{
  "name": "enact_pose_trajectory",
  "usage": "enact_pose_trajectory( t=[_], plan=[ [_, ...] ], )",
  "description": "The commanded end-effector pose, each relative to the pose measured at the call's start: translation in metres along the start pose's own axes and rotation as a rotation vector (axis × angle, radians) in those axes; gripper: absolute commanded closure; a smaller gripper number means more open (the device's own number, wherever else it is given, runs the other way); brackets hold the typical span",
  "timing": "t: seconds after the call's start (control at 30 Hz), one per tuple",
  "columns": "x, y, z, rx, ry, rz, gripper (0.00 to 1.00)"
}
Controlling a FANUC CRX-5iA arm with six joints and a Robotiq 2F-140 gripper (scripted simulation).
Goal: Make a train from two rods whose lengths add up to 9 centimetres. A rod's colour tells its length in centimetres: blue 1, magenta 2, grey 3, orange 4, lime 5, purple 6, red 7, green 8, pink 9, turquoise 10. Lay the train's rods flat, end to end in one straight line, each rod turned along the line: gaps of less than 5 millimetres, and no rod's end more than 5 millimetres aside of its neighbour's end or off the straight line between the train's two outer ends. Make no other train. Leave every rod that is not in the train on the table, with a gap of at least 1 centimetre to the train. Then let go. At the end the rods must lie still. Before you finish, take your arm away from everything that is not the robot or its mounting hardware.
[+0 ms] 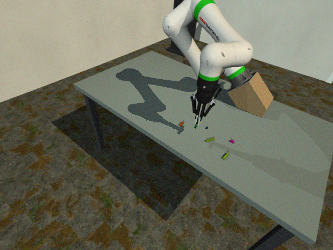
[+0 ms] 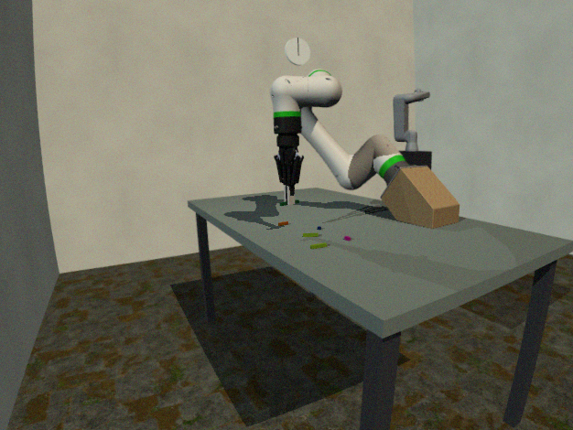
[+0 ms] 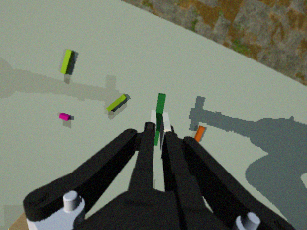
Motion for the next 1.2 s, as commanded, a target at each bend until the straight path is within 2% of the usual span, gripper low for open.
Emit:
enact_pose_trajectory(
  t=[0.0,0.13,0.27,0.37,0.43,0.87,0.93,0.97,1.17],
  plan=[
    [0.000,0.000,0.000,0.000,0.000,0.000,0.97],
    [-0.001,-0.002,0.000,-0.025,0.000,0.000,0.97],
    [-0.002,-0.017,-0.001,-0.225,0.001,0.001,0.97],
    [-0.003,-0.019,-0.001,-0.256,0.001,0.001,0.97],
    [-0.003,-0.030,-0.001,-0.392,0.001,0.001,0.97],
    [-0.004,-0.067,-0.002,-0.879,0.001,0.001,0.97],
    [-0.004,-0.067,-0.002,-0.879,0.001,0.001,0.97],
    [-0.004,-0.075,-0.002,-0.983,0.001,0.001,0.97],
    [-0.002,-0.091,-0.002,-1.192,0.000,0.001,0.97]
  ],
)
Point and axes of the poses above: the point where the finger pads meet when closed, its own x axis out along the fingers, its own z axis across the jaws, y = z × x, the point moved 2 cm from there along -x, back along the fingers, and after that the axes turned 1 degree about -x, right-handed, at the moved point
